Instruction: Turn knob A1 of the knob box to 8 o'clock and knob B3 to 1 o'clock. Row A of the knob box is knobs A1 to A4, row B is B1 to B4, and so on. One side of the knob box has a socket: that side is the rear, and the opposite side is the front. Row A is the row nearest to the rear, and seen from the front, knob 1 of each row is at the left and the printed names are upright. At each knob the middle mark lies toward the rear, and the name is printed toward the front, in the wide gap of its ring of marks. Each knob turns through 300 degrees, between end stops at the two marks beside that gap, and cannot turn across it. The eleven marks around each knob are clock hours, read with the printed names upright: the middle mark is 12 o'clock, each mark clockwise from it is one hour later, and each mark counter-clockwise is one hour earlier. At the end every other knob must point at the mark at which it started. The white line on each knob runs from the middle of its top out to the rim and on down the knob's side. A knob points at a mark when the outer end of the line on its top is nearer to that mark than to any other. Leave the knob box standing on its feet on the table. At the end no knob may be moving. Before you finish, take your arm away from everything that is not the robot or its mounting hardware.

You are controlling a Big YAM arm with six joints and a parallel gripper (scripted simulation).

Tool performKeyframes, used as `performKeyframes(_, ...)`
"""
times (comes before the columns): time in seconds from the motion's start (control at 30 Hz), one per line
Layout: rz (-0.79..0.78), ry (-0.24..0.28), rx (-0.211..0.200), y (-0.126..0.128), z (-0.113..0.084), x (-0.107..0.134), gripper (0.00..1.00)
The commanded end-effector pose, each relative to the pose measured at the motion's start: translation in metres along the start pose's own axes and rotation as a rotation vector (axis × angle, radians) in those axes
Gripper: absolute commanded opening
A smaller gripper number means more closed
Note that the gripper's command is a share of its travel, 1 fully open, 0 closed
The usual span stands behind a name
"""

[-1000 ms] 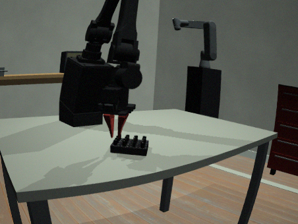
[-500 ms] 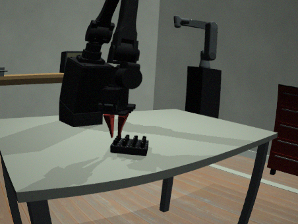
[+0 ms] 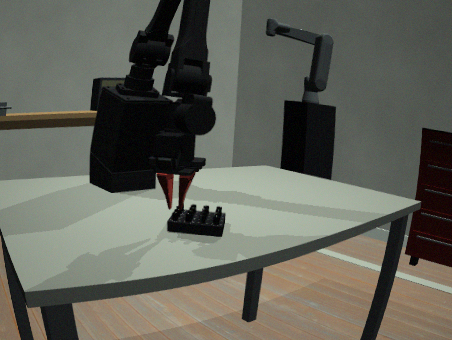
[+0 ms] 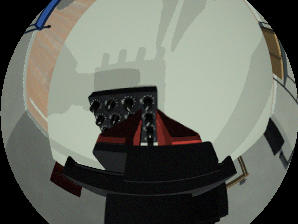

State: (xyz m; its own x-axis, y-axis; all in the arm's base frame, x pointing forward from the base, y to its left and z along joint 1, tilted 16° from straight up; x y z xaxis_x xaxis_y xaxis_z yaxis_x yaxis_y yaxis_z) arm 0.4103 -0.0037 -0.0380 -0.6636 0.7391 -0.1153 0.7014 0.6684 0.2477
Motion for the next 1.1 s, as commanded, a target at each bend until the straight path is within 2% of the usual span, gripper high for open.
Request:
performKeyframes(0.0, -0.003, -0.025, -0.024, 0.0096, -0.0079, -0.0046, 0.19)
performKeyframes(1.07, -0.002, -0.019, -0.017, 0.0115, -0.0062, -0.0068, 0.19)
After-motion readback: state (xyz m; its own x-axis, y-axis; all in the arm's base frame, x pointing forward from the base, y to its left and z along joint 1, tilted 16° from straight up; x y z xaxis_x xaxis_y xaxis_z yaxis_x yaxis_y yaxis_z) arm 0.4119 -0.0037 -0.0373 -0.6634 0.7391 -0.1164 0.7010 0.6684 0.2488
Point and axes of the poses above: the point where the finger pads meet when closed, its own z axis out along the fingers, its own y axis across the jaws, x = y × z, the point moved 8 cm from there along -z, back along the fingers, and after that the axes turned 14 degrees about z, right-handed, at the moved point
